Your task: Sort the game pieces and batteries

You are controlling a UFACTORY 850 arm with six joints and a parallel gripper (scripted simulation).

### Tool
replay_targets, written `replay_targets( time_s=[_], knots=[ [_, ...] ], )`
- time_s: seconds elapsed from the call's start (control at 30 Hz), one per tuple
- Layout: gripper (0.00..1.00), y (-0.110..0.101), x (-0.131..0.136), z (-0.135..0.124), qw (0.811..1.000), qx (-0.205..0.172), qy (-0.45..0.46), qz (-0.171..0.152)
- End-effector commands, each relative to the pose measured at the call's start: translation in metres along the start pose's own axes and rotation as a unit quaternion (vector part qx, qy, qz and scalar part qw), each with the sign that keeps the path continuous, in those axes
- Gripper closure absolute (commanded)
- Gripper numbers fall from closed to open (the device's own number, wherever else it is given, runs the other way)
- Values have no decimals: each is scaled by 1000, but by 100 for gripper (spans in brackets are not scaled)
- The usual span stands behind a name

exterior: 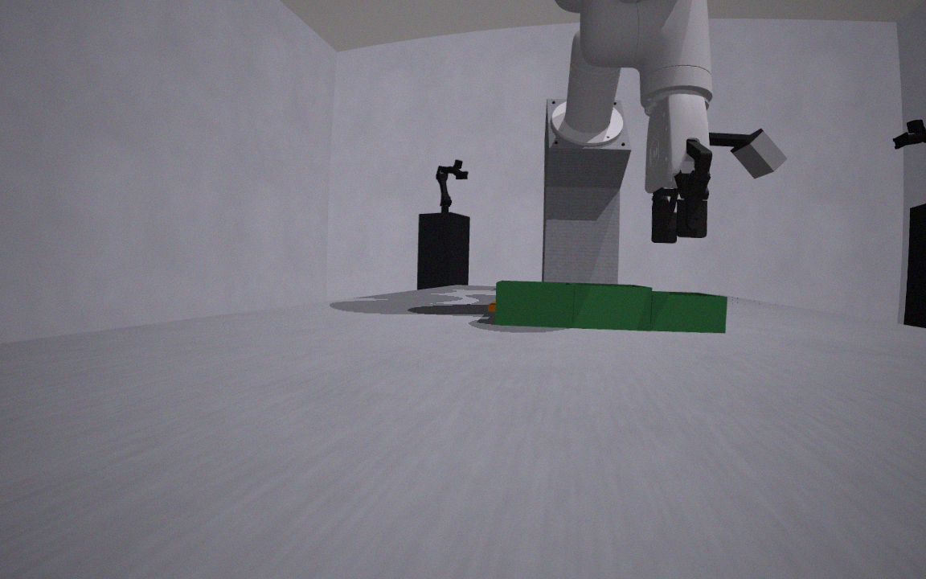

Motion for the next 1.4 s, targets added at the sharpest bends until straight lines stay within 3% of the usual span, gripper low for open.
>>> replay_targets(
  time_s=[0.0, 0.77, 1.37],
  knots=[
    [0, -18, 0, 0, 1000, 0, 0, 0],
    [0, -102, 0, 0, 1000, 0, 0, 0],
    [0, -109, 0, 0, 1000, 0, 0, 0]
  ],
)
Point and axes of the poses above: the point where the finger pads meet when closed, its own y axis out along the fingers, its own x axis across the jaws, z = x × y, the point moved 8 cm from there along -y, back along the fingers, and after that the axes turned 7 degrees about -y, right-handed, at the moved point
